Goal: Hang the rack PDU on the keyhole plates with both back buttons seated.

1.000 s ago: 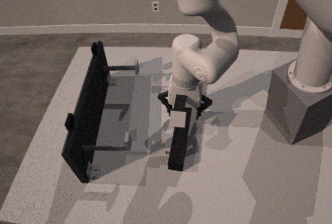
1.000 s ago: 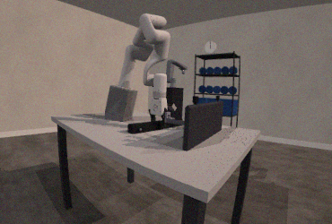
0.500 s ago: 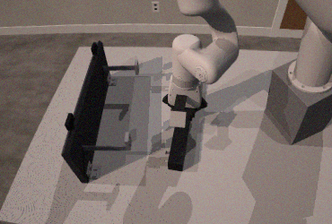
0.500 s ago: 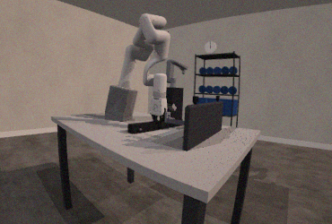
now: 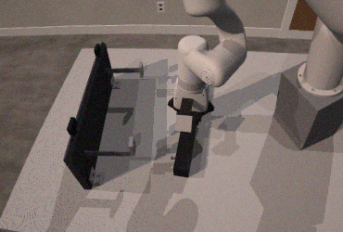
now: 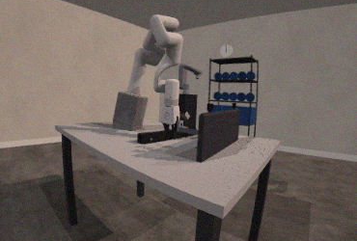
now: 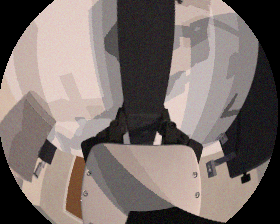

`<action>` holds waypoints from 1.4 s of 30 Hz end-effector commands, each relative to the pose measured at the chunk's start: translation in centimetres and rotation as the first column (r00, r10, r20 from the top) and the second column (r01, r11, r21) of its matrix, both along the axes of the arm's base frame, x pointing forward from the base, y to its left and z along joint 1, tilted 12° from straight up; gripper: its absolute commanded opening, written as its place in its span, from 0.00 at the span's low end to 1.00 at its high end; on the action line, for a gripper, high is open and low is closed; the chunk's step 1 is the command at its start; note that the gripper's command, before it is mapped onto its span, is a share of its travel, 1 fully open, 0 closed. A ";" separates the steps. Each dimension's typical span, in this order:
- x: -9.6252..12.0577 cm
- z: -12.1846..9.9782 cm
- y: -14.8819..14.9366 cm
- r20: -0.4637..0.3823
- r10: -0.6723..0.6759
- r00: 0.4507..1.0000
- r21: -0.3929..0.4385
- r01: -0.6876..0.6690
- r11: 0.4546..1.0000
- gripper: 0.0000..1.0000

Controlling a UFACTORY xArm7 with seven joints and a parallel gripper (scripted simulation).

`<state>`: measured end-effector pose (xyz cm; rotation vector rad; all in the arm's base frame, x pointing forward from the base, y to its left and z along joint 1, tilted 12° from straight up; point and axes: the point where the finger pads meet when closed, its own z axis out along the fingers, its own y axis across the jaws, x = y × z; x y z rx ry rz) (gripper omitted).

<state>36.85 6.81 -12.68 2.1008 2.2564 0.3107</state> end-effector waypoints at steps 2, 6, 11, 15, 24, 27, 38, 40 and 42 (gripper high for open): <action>0.1 0.1 0.0 0.002 0.000 1.000 0.000 0.000 1.000 0.00; 0.1 0.1 0.0 0.002 0.000 1.000 0.000 0.000 1.000 0.00; 0.1 0.2 0.0 0.002 0.000 1.000 0.000 0.000 1.000 0.00; 0.0 0.8 -0.1 0.002 0.000 1.000 0.000 0.000 1.000 0.00; -0.5 3.3 -0.4 0.002 0.000 1.000 0.000 0.000 1.000 0.00; -0.7 4.6 -0.6 0.002 0.000 1.000 0.000 0.000 1.000 0.00; -1.2 7.3 -0.9 0.002 0.000 1.000 0.000 0.000 1.000 0.00; -1.2 7.3 -0.9 0.002 0.000 1.000 0.000 0.000 1.000 0.00; -1.2 7.6 -0.9 0.002 0.000 1.000 0.000 0.000 1.000 0.00</action>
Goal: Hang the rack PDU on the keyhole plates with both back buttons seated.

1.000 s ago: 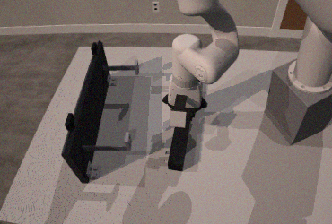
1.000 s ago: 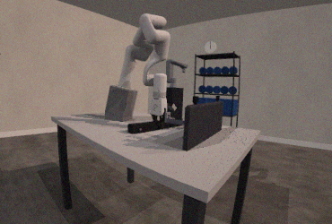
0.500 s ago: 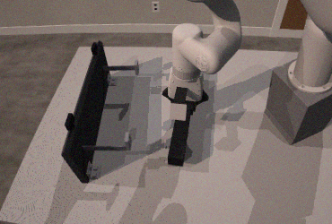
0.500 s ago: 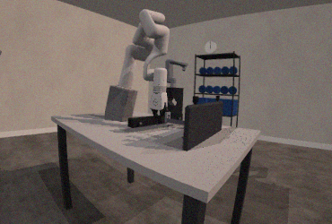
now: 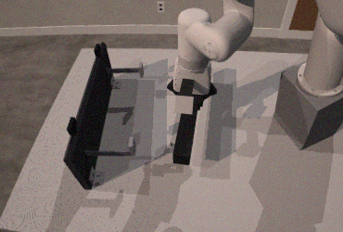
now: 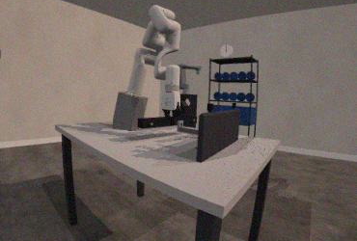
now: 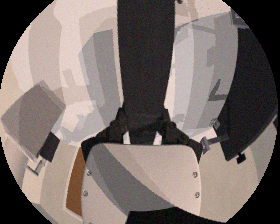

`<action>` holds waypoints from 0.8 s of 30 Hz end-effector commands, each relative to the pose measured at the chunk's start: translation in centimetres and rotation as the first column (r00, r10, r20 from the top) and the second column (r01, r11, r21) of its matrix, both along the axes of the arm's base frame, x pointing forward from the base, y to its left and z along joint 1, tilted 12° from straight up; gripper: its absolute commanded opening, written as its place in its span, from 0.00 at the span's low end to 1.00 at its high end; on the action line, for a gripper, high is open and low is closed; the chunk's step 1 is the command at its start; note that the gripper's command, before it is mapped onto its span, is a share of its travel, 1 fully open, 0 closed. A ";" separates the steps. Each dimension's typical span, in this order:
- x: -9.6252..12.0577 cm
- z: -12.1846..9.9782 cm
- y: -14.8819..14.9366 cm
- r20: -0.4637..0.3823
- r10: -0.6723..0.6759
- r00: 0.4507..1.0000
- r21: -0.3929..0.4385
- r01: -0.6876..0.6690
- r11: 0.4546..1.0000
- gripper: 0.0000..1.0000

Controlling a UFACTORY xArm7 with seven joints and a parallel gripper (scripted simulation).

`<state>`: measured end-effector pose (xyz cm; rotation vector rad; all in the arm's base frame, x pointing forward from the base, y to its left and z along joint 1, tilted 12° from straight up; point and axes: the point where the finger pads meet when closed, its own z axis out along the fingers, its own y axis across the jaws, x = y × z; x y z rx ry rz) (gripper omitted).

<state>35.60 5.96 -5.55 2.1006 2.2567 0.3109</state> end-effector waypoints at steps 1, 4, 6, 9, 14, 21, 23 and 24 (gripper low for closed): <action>0.0 0.7 -0.1 0.002 0.000 1.000 0.000 0.000 1.000 0.00; -0.1 1.1 -0.1 0.002 0.000 1.000 0.000 0.000 1.000 0.00; -0.1 1.3 -0.2 0.002 0.000 1.000 0.000 0.000 1.000 0.00; -0.1 1.5 -0.2 0.002 0.000 1.000 0.000 0.000 1.000 0.00; -0.2 1.6 -0.2 0.002 0.000 1.000 0.000 0.000 1.000 0.00; -0.2 1.6 -0.2 0.002 0.000 1.000 0.000 0.000 1.000 0.00; -0.2 1.6 -0.2 0.002 0.000 1.000 0.000 0.000 1.000 0.00; -0.2 1.6 -0.2 0.002 0.000 1.000 0.000 0.000 1.000 0.00</action>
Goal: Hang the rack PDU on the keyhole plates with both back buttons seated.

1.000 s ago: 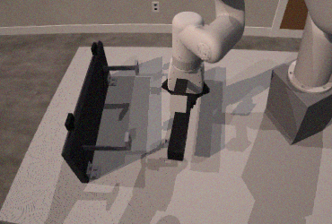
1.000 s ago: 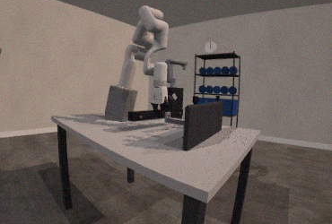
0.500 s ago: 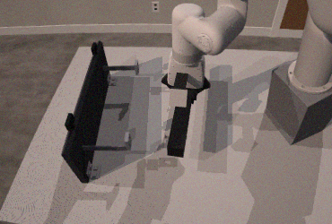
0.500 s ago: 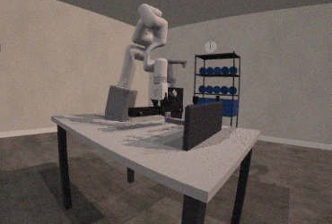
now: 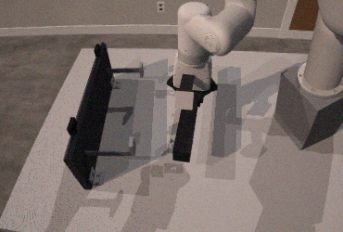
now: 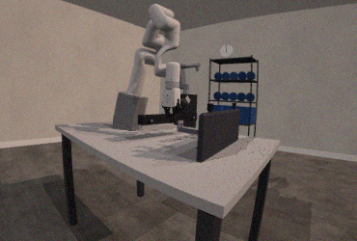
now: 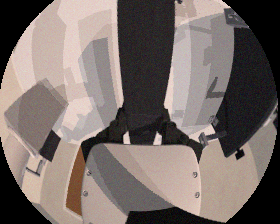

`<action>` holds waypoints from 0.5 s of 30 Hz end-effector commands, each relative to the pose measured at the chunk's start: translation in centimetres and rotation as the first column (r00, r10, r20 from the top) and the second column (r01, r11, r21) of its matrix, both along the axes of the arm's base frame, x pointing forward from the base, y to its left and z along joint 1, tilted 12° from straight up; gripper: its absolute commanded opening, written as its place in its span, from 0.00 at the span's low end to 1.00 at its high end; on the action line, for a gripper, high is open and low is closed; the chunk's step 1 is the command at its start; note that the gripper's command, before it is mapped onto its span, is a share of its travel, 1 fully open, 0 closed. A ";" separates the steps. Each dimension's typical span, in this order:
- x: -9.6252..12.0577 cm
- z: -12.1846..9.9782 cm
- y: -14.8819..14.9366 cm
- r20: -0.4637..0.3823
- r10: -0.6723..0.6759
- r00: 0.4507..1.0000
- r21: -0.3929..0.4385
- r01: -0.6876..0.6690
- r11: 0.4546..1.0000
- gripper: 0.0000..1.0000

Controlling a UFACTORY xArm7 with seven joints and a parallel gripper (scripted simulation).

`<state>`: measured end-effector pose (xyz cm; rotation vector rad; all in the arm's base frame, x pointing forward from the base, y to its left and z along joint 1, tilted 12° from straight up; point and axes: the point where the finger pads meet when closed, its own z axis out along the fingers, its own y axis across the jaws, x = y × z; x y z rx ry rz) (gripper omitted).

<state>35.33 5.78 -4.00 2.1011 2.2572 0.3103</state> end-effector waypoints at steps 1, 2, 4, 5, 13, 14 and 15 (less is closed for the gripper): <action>0.1 0.1 0.0 0.003 0.000 1.000 0.000 0.000 1.000 0.00; 0.1 0.1 0.0 0.003 0.000 1.000 0.000 0.000 1.000 0.00; 0.1 0.1 0.0 0.003 0.000 1.000 0.000 0.000 1.000 0.00; 0.1 0.1 0.0 0.003 0.000 1.000 0.000 0.000 1.000 0.00; 0.2 0.1 0.0 0.007 0.034 0.999 -0.006 -0.034 0.999 0.00; 0.2 0.1 0.0 0.009 0.048 0.999 -0.009 -0.048 0.999 0.00; 0.3 0.1 0.0 0.011 0.066 0.998 -0.012 -0.066 0.998 0.00</action>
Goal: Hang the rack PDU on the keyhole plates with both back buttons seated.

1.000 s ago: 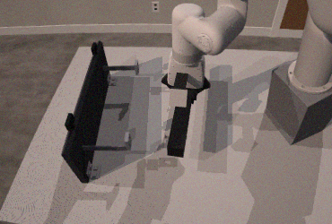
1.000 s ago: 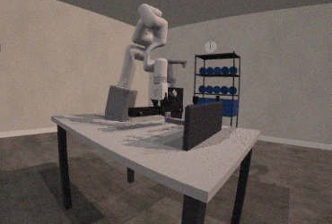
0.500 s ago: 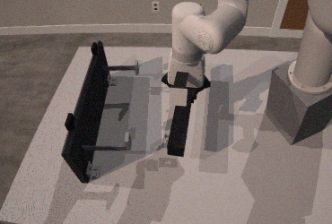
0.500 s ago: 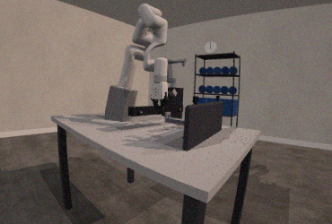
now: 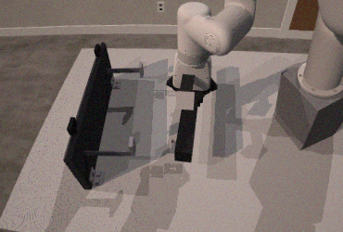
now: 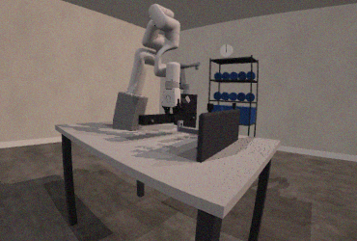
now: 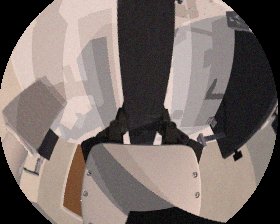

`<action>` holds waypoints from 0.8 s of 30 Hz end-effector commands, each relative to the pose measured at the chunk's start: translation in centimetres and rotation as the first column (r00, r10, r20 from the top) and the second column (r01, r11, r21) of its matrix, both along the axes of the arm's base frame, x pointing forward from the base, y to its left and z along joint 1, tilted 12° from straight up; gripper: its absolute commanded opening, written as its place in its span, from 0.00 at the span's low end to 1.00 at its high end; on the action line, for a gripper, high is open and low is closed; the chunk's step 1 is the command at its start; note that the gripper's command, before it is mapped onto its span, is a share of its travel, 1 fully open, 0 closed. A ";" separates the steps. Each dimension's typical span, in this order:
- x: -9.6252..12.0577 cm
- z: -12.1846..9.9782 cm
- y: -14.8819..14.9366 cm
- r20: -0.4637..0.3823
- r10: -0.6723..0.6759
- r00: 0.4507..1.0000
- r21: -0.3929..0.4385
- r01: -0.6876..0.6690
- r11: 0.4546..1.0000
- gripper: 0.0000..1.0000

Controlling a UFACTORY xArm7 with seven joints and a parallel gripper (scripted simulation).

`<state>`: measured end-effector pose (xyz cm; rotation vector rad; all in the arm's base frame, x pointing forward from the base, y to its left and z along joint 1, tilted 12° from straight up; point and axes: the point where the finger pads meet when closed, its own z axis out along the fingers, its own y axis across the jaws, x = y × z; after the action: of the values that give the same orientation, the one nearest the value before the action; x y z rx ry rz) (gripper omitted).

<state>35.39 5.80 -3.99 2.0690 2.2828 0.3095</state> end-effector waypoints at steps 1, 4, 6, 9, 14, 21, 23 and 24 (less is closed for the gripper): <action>0.3 0.1 0.0 0.010 0.061 0.998 -0.011 -0.061 0.998 0.00; 0.5 0.1 0.1 0.019 0.141 0.990 -0.026 -0.141 0.990 0.00; 0.9 0.2 0.2 0.020 0.155 0.988 -0.028 -0.154 0.988 0.00; 1.5 0.4 0.4 0.020 0.155 0.988 -0.028 -0.154 0.988 0.00; 3.0 0.7 0.8 0.020 0.155 0.988 -0.028 -0.154 0.988 0.00; 6.8 1.5 1.9 0.020 0.155 0.988 -0.028 -0.154 0.988 0.00; 7.9 1.7 2.2 0.020 0.155 0.988 -0.028 -0.154 0.988 0.00; 8.5 1.8 2.4 0.020 0.155 0.988 -0.028 -0.154 0.988 0.00</action>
<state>41.66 7.56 -2.53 1.8675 2.4272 0.3276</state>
